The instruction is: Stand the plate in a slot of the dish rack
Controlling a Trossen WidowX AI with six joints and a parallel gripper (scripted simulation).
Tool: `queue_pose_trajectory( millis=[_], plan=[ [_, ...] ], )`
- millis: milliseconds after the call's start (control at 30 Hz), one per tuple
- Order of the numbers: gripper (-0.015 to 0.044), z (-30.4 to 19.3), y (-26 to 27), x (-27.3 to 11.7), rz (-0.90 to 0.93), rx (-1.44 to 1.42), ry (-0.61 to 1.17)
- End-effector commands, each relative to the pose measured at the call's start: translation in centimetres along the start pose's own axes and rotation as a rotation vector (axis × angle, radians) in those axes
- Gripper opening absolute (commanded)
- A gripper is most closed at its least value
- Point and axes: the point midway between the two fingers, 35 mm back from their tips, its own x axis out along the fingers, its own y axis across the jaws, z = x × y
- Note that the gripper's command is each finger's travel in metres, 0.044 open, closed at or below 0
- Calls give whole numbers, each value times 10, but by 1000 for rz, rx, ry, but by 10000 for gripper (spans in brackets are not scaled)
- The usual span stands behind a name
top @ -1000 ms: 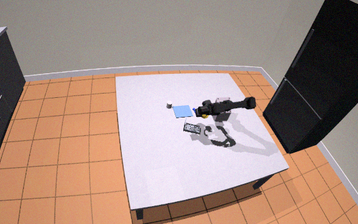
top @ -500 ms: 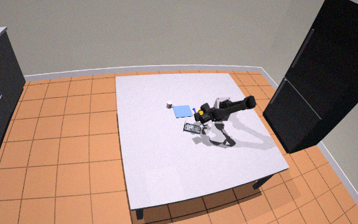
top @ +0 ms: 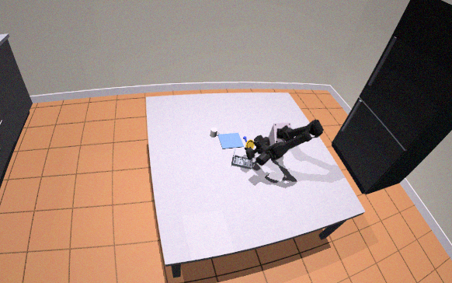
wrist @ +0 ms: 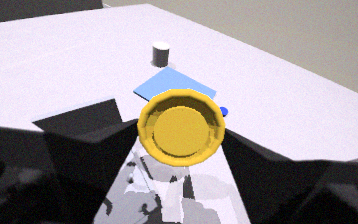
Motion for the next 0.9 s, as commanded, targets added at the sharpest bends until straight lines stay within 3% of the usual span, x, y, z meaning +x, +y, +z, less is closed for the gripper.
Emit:
queue_pose_trajectory(
  millis=[0,867],
  plan=[
    [0,-2,3,1,50,-26,-58],
    [0,-27,22,-29,502,-133,-391]
  ],
)
